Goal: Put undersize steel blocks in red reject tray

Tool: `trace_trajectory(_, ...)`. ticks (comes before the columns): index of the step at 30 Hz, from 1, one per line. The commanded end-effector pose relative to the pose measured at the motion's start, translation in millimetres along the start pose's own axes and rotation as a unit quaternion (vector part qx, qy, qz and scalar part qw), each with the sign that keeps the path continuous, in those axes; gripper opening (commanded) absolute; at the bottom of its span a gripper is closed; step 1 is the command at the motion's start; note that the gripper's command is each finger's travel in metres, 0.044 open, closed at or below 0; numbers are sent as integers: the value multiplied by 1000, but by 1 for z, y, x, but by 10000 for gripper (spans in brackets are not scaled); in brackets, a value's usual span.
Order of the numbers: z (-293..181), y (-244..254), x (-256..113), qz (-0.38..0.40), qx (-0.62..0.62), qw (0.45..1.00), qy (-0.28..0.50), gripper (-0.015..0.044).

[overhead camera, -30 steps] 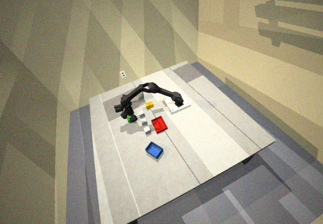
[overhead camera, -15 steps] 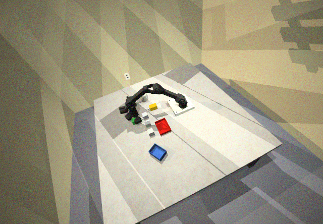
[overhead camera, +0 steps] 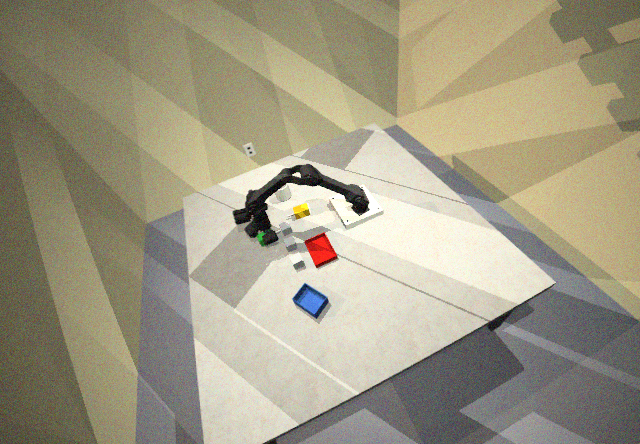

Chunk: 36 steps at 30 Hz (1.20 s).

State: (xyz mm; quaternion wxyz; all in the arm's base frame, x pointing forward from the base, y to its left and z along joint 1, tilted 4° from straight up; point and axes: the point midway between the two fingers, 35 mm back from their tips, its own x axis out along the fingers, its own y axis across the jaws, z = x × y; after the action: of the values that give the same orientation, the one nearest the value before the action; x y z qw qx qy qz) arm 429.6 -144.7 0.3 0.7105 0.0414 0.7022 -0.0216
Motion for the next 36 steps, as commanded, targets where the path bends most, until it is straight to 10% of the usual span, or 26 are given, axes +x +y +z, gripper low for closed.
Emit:
trace_trajectory(1, 3, 0, -5, 1, 2, 1000, -7, 0)
trace_trajectory(36, 1, 0, -4, 1, 2, 1000, -6, 0)
